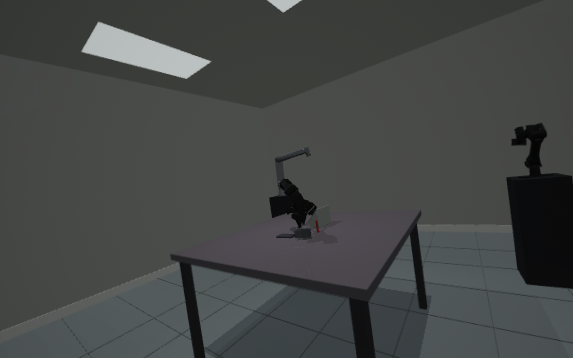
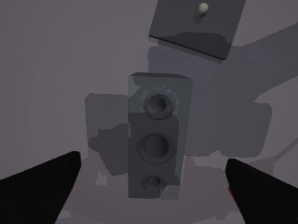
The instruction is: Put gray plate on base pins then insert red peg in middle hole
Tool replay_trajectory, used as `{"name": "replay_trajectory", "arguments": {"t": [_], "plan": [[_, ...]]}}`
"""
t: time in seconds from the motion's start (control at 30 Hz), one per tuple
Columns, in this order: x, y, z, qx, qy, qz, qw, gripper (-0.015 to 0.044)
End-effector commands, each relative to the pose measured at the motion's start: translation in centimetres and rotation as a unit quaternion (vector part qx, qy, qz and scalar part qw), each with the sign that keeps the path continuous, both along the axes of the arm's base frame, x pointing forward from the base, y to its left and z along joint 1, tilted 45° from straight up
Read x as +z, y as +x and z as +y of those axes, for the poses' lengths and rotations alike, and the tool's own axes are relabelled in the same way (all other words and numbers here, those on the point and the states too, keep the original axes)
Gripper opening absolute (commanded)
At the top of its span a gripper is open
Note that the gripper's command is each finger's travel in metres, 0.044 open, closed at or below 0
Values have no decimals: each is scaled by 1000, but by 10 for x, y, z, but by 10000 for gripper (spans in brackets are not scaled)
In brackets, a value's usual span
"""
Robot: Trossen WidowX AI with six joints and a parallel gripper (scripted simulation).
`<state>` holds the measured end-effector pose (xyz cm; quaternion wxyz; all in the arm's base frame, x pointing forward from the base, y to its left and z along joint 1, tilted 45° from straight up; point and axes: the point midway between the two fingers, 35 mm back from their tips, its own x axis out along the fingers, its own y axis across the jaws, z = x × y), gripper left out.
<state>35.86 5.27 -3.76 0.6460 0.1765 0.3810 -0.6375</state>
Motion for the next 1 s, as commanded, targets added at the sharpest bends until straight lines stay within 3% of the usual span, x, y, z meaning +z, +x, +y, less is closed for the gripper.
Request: {"name": "replay_trajectory", "arguments": {"t": [0.0, 0.97], "plan": [[-4, -2, -4, 2, -3, 4, 1000, 440], [-37, -6, -37, 3, -4, 4, 1000, 440]]}}
